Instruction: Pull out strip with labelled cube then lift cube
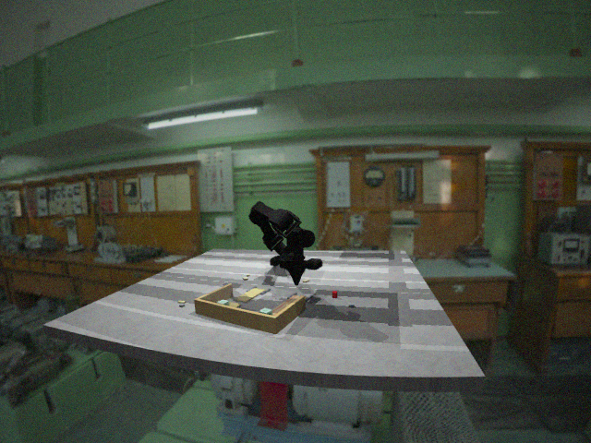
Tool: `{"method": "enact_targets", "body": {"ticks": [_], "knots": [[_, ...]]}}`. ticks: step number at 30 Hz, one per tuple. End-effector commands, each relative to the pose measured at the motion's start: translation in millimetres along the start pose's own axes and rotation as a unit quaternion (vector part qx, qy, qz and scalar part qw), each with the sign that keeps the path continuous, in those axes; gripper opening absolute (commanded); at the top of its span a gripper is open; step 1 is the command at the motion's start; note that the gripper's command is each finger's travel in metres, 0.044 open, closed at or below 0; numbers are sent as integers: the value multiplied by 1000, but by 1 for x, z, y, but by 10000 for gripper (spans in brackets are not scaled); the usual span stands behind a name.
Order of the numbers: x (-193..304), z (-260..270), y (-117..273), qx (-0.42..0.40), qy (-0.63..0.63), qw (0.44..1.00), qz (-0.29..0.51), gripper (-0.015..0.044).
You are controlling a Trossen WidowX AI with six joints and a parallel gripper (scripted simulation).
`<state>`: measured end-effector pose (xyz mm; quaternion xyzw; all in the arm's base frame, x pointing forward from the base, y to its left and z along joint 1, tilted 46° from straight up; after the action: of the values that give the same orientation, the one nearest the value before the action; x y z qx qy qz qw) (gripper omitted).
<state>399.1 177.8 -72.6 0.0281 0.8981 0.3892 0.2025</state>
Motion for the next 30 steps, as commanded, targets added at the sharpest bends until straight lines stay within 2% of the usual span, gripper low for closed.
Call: {"method": "enact_targets", "body": {"ticks": [1,30], "knots": [[1,-1,-10,4,5,1000,1,0],[5,-5,-55,5,4,1000,0,0]]}}
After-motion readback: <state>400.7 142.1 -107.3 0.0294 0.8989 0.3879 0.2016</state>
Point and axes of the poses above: the point midway between the two fingers, 35 mm back from their tips, its own y axis back along the fingers, its own z axis across the jaws, x = y × z, the point moved 2 cm from there along y, back along the fingers, and after that the axes turned 11 degrees about -y, right-handed, at the moved point
